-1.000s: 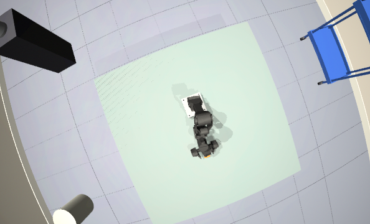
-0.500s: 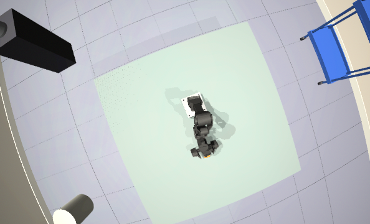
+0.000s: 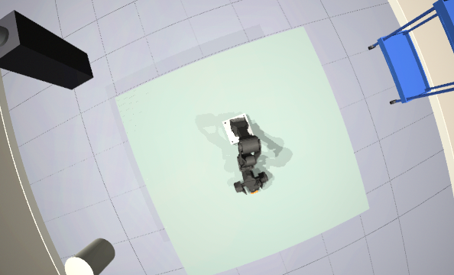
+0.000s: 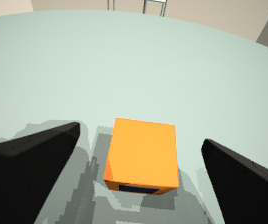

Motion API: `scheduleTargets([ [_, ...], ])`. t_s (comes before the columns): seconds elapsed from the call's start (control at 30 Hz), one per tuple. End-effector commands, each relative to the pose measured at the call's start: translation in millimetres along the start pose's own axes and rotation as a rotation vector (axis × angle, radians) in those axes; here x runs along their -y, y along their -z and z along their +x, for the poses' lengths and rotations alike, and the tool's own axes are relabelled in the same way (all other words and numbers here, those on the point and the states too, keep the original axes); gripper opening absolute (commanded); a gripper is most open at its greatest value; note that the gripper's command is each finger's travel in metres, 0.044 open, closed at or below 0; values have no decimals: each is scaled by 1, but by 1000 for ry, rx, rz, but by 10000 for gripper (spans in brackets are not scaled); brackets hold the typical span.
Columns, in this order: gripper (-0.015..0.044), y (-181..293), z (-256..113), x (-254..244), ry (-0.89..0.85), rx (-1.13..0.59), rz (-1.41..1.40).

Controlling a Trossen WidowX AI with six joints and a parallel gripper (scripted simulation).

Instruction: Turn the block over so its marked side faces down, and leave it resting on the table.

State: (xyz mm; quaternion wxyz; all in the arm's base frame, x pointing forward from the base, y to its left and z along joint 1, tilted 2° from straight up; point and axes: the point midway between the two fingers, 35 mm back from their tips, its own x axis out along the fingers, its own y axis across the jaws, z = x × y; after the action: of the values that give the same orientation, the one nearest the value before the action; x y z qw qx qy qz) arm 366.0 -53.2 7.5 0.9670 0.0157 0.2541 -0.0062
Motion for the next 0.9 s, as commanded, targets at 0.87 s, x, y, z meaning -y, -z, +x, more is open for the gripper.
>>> scheduleTargets([
  [0.87, 440, -64, -45, 1, 0, -613, 2],
])
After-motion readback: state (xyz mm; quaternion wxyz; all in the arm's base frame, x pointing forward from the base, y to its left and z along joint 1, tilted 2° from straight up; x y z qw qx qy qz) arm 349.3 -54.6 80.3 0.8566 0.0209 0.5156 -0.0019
